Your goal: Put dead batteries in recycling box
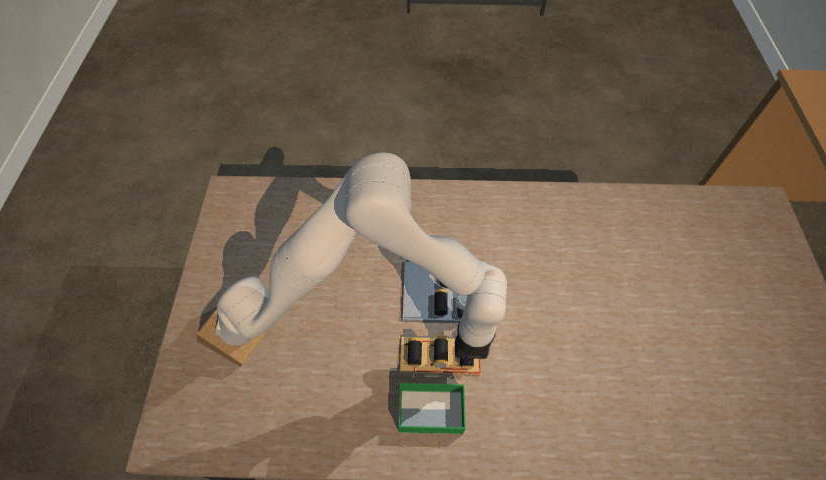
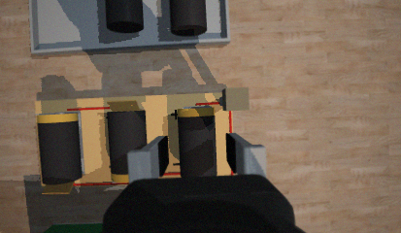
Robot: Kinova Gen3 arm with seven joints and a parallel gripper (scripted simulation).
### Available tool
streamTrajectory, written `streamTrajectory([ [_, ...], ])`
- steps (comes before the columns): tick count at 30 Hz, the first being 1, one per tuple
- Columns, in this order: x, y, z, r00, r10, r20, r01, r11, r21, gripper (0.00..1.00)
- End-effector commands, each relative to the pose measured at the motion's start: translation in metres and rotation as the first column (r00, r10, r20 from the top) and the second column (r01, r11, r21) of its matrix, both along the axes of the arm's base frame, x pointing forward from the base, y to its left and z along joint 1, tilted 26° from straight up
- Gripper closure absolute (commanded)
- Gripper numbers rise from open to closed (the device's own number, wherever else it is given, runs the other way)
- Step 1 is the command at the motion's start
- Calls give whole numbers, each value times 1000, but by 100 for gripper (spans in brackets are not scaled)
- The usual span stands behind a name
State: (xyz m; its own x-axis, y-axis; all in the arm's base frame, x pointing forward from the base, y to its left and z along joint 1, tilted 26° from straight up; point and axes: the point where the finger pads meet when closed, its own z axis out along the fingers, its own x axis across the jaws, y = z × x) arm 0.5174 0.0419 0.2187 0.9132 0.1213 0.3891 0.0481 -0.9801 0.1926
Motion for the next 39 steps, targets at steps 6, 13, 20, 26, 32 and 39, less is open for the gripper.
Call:
streamTrajectory([
  [6, 0, 0, 1, 1000, 0, 1, 0, 1000, 1, 10],
  [13, 0, 0, 1, 1000, 0, 1, 0, 1000, 1, 10],
  [20, 0, 0, 1, 1000, 0, 1, 0, 1000, 1, 10],
  [26, 0, 0, 1, 1000, 0, 1, 0, 1000, 1, 10],
  [32, 4, -1, -7, 1000, 0, 1, 0, 1000, 1, 10],
  [39, 14, -5, -30, 1000, 0, 1, 0, 1000, 1, 10],
])
